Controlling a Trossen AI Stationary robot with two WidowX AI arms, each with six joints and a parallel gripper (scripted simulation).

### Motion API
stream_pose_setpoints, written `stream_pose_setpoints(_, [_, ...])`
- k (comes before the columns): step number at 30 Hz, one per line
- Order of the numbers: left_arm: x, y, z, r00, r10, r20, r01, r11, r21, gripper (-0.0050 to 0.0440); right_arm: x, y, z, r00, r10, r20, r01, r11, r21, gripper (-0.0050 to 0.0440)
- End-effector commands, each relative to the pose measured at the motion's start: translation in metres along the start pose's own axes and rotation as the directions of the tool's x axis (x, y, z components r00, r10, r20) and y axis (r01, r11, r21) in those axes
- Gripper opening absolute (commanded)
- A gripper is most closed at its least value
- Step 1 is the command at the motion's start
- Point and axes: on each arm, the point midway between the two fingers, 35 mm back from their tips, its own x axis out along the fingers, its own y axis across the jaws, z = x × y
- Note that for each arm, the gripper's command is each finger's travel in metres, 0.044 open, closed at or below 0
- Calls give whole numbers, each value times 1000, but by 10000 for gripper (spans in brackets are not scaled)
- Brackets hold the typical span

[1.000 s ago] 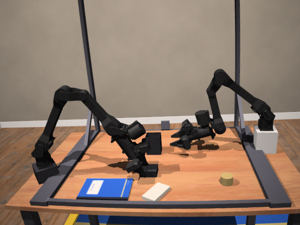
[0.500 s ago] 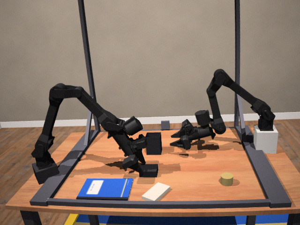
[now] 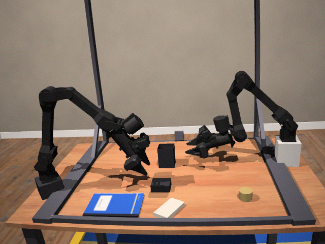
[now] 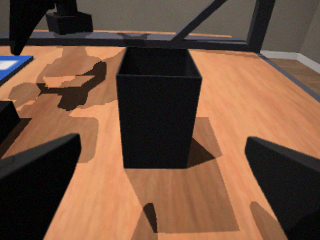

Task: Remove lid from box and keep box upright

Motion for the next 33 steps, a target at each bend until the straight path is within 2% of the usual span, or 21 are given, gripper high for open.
stream_pose_setpoints(1, [-19, -5, 43, 998, -14, 58, 14, 1000, 4, 440, -39, 16, 7, 992, 63, 111, -60, 998, -36, 391])
stream_pose_setpoints(3, [-31, -7, 60, 997, -18, 75, 18, 1000, 3, 440, -59, 26, 6, 980, 103, 168, -94, 994, -61, 391])
stream_pose_setpoints(5, [-31, -7, 60, 997, -18, 75, 18, 1000, 3, 440, -59, 26, 6, 980, 103, 168, -94, 994, -61, 391])
stream_pose_setpoints(6, [-37, -8, 69, 996, -19, 83, 18, 1000, 3, 440, -69, 31, 6, 973, 124, 197, -111, 991, -72, 391])
stream_pose_setpoints(8, [-48, -9, 85, 995, -22, 99, 22, 1000, 2, 440, -91, 42, 5, 952, 168, 257, -146, 984, -104, 391])
stream_pose_setpoints(13, [-67, -13, 106, 994, -29, 106, 29, 1000, 2, 440, -139, 66, 4, 884, 270, 382, -215, 960, -179, 391])
stream_pose_setpoints(20, [-91, -16, 146, 987, -36, 160, 35, 999, 5, 440, -213, 103, 4, 724, 419, 547, -287, 905, -314, 391])
stream_pose_setpoints(22, [-91, -16, 146, 987, -36, 160, 35, 999, 5, 440, -213, 103, 4, 724, 419, 547, -287, 905, -314, 391])
stream_pose_setpoints(29, [-126, -21, 218, 953, -45, 301, 44, 999, 10, 440, -285, 139, 9, 515, 555, 654, -324, 832, -451, 391])
stream_pose_setpoints(33, [-153, -24, 263, 914, -51, 401, 50, 999, 13, 440, -311, 152, 9, 429, 598, 677, -328, 802, -500, 391])
